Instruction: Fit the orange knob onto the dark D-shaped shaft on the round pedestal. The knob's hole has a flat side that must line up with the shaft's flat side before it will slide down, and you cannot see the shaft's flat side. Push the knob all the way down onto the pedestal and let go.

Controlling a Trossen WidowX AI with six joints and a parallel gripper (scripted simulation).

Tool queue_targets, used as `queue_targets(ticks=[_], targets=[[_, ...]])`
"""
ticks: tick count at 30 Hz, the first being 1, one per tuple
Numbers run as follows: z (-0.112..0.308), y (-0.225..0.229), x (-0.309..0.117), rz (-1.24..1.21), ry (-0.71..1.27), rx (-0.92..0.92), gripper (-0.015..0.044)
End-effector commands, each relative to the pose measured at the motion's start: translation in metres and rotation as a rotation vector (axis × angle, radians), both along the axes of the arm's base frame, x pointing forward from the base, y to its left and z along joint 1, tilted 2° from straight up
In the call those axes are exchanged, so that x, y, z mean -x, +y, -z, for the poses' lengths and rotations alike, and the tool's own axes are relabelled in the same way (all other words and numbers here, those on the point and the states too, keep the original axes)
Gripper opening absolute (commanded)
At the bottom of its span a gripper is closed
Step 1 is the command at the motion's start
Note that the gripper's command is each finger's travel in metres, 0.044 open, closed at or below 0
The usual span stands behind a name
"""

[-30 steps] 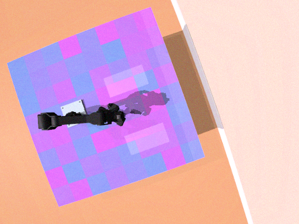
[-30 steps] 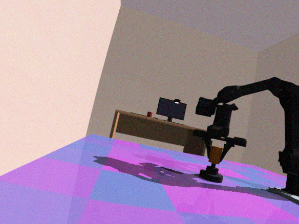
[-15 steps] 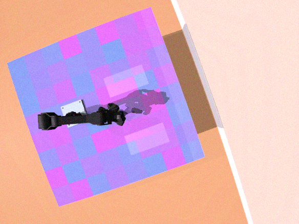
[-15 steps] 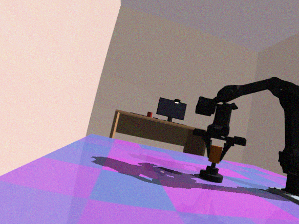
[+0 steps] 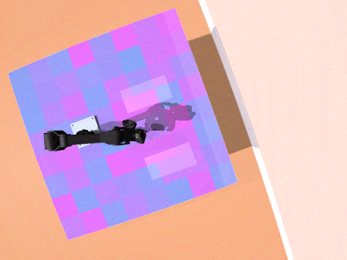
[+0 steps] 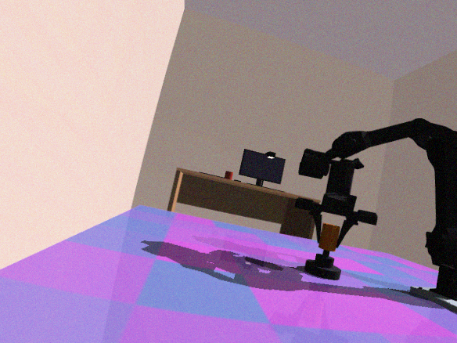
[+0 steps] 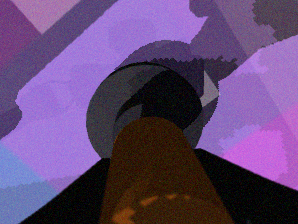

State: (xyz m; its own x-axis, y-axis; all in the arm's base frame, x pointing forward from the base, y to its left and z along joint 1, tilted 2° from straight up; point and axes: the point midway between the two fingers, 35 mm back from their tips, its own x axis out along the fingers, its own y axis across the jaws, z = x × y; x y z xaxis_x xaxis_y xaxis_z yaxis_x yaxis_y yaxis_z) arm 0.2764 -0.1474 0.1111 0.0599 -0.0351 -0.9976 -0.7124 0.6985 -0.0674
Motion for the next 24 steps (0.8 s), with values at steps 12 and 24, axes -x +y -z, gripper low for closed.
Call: queue_targets(ticks=[12, 24], targets=[[0.0007, 0.0003, -0.0009, -0.009, -0.002, -0.002, 0.0], [-0.0038, 0.0005, -0.0003, -0.1, 0.001, 0.003, 0.0]])
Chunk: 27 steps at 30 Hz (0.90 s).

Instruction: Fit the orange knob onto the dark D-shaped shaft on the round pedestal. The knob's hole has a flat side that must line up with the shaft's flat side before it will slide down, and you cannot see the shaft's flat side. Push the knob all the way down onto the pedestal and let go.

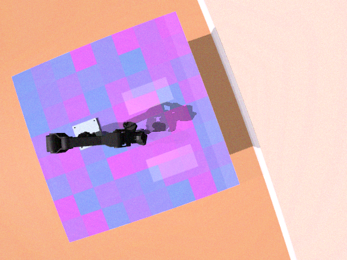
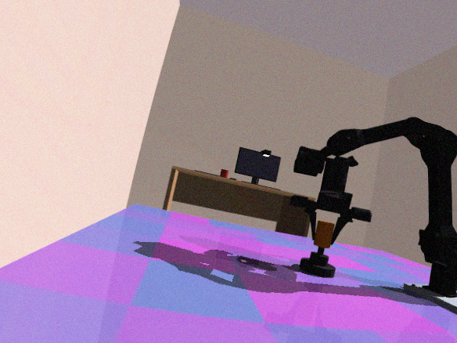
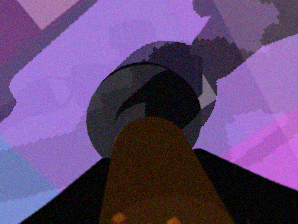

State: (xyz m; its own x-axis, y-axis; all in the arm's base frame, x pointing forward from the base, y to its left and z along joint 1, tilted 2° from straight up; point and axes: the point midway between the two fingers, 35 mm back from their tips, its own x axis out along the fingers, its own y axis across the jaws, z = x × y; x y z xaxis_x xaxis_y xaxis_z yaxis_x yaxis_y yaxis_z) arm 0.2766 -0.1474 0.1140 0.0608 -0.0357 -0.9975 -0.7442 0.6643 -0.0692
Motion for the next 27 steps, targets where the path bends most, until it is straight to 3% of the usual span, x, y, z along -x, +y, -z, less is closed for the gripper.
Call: queue_targets(ticks=[1, 27], targets=[[-0.0006, 0.0005, 0.0001, -0.091, 0.002, 0.002, 0.0], [0.0041, 0.0005, -0.0002, -0.171, 0.005, 0.007, 0.0]])
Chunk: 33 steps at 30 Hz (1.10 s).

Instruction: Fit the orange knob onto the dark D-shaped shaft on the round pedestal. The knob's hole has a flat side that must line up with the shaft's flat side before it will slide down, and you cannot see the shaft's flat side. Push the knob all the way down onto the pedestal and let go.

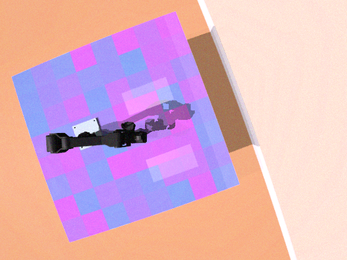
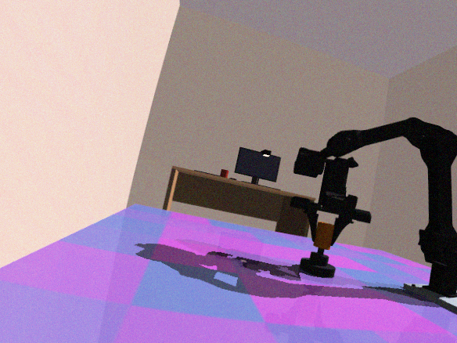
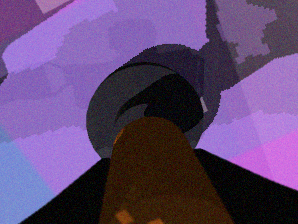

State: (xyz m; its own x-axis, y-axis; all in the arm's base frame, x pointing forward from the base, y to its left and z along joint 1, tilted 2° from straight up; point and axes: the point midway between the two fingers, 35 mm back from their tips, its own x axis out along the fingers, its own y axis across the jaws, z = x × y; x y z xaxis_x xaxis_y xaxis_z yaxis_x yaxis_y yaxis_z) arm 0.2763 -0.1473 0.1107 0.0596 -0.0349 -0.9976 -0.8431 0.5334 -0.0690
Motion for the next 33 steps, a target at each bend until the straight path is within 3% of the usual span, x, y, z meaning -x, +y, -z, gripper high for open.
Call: queue_targets(ticks=[1, 9, 16, 33], targets=[[0.0007, 0.0004, -0.0006, -0.007, -0.002, -0.002, 0.0], [-0.0042, 0.0006, 0.0, -0.016, -0.002, -0.001, 0.0], [-0.0019, 0.0005, 0.0001, -0.216, 0.005, 0.011, 0.0], [0.0002, 0.0005, -0.0003, -0.216, 0.005, 0.011, 0.0]])
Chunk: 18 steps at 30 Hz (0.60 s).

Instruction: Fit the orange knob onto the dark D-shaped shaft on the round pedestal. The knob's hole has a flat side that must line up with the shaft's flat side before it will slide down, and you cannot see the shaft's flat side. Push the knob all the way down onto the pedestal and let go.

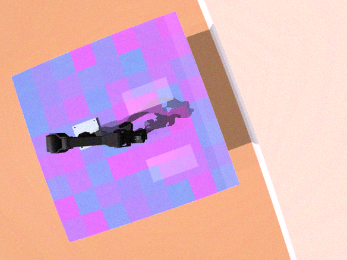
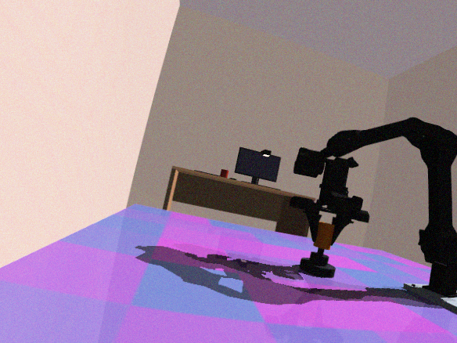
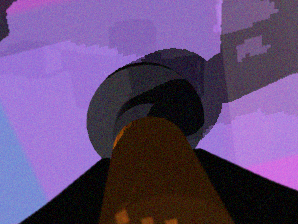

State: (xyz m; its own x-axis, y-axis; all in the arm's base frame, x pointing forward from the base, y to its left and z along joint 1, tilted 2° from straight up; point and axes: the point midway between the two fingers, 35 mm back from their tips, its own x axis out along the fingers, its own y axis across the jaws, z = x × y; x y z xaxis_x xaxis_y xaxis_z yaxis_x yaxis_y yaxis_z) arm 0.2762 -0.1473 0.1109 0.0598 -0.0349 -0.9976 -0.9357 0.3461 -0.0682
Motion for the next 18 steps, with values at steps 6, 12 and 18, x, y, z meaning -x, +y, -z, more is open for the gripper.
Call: queue_targets(ticks=[6, 12, 18], targets=[[0.001, 0.0005, -0.0003, -0.007, -0.002, -0.002, 0.0], [-0.003, 0.0007, 0.0, -0.007, -0.002, -0.002, 0.0], [-0.0042, 0.0003, -0.0004, -0.093, 0.001, 0.003, 0.0]])
